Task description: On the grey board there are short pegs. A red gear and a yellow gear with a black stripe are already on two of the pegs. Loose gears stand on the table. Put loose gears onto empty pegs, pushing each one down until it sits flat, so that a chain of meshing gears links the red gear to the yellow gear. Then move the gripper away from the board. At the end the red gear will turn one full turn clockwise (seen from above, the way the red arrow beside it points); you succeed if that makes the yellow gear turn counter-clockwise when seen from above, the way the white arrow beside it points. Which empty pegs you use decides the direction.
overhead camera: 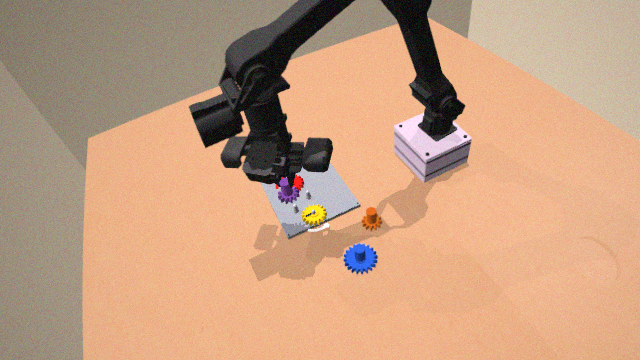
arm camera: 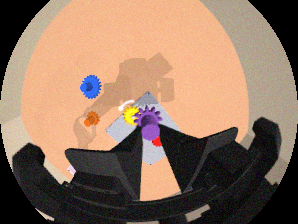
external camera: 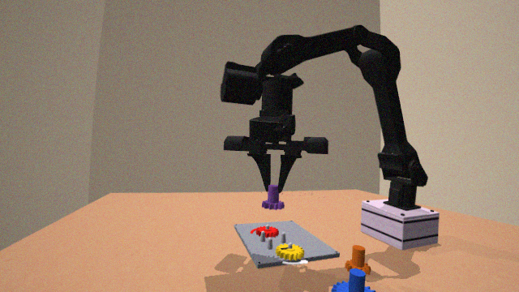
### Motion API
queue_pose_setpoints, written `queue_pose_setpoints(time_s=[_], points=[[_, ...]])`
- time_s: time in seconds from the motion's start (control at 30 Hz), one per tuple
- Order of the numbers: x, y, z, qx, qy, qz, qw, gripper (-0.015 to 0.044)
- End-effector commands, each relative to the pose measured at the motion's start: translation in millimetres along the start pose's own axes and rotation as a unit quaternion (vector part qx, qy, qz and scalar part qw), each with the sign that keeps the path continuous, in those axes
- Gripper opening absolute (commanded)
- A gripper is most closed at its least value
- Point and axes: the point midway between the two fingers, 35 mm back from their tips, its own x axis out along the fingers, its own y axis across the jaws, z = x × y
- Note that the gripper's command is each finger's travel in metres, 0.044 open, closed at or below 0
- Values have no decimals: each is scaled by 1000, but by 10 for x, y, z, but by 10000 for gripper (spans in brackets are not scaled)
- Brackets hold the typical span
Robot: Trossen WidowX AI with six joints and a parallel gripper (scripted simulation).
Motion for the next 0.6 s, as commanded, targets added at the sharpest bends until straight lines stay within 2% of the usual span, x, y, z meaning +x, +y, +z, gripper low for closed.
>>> queue_pose_setpoints(time_s=[0.0, 0.57], points=[[77, -80, -106, -2, -1, 0, 1000, 0], [365, -322, -531, -5, 1, -1, 1000, 0]])
